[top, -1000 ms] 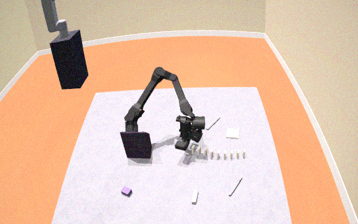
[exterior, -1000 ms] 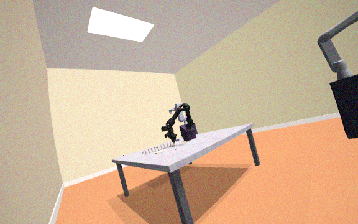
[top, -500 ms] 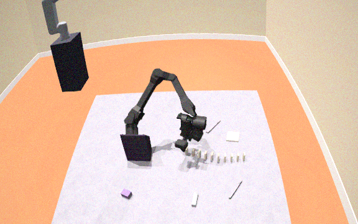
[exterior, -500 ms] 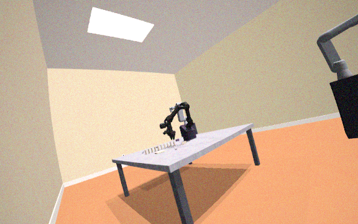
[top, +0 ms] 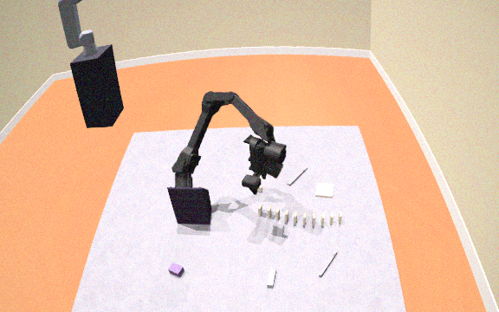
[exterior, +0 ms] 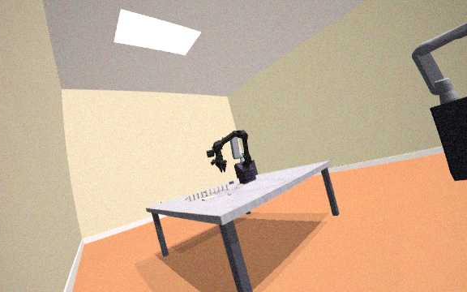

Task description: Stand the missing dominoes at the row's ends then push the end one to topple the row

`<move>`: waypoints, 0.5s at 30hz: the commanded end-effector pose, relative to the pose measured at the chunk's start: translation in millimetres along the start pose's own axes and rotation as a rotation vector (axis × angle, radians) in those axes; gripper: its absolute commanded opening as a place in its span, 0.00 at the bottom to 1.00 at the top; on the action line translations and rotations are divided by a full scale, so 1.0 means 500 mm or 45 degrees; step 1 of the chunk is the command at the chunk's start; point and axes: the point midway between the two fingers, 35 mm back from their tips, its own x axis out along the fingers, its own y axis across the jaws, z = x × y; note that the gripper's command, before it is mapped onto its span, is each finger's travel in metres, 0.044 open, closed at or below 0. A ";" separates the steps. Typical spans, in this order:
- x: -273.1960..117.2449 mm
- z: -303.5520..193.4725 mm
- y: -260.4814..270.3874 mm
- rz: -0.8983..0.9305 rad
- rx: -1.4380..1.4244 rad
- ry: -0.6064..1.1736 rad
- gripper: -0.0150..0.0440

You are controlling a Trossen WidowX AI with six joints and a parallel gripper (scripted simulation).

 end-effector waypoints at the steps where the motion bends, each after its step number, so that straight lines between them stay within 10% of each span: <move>1: 0.027 -0.011 0.066 -0.026 0.025 -0.004 1.00; 15: 0.137 -0.105 0.262 0.014 0.151 0.013 1.00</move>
